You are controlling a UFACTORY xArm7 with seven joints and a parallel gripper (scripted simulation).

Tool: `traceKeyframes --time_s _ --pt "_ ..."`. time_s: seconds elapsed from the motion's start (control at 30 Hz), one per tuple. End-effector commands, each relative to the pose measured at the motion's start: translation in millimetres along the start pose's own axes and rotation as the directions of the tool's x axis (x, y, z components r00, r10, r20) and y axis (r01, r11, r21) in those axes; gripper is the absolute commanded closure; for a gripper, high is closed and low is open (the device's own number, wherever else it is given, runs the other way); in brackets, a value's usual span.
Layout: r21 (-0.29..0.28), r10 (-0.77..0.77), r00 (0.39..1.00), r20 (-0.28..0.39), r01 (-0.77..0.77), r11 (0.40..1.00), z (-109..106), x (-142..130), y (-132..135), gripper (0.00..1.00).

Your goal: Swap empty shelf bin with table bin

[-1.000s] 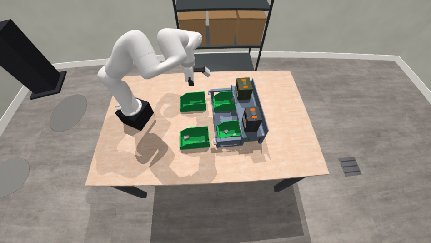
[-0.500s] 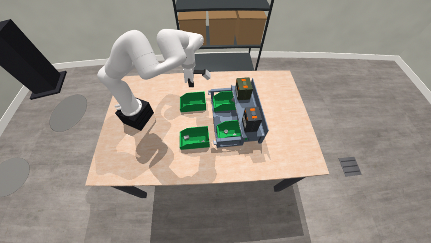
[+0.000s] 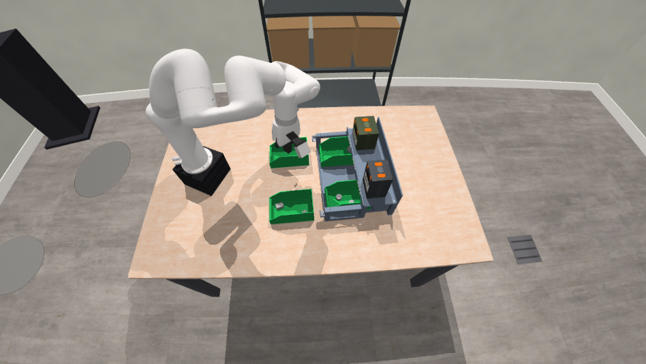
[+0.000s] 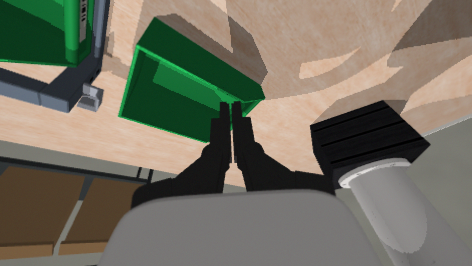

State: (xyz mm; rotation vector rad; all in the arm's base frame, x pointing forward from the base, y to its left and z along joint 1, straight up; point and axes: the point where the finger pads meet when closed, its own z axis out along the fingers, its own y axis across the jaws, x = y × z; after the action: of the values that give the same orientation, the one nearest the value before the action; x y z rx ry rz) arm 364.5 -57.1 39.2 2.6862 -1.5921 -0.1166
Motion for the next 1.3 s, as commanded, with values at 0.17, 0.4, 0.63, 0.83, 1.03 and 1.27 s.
traceKeyframes --time_s 0.17,0.4,0.63,0.83,1.03,1.27 --pt "0.006 0.553 0.833 0.009 -0.553 0.833 -10 81 62 1.0" --pt "0.014 0.813 0.582 0.026 -0.813 0.582 -18 107 84 1.0" --pt "0.017 0.974 0.219 0.053 -0.976 0.219 -22 118 93 1.0" --pt "0.007 0.993 -0.094 0.075 -0.995 -0.095 -22 118 93 0.74" --pt "-0.002 0.923 -0.375 0.084 -0.927 -0.376 -22 118 93 0.74" --pt "0.009 0.796 -0.6 0.079 -0.798 -0.602 -22 118 93 0.74"
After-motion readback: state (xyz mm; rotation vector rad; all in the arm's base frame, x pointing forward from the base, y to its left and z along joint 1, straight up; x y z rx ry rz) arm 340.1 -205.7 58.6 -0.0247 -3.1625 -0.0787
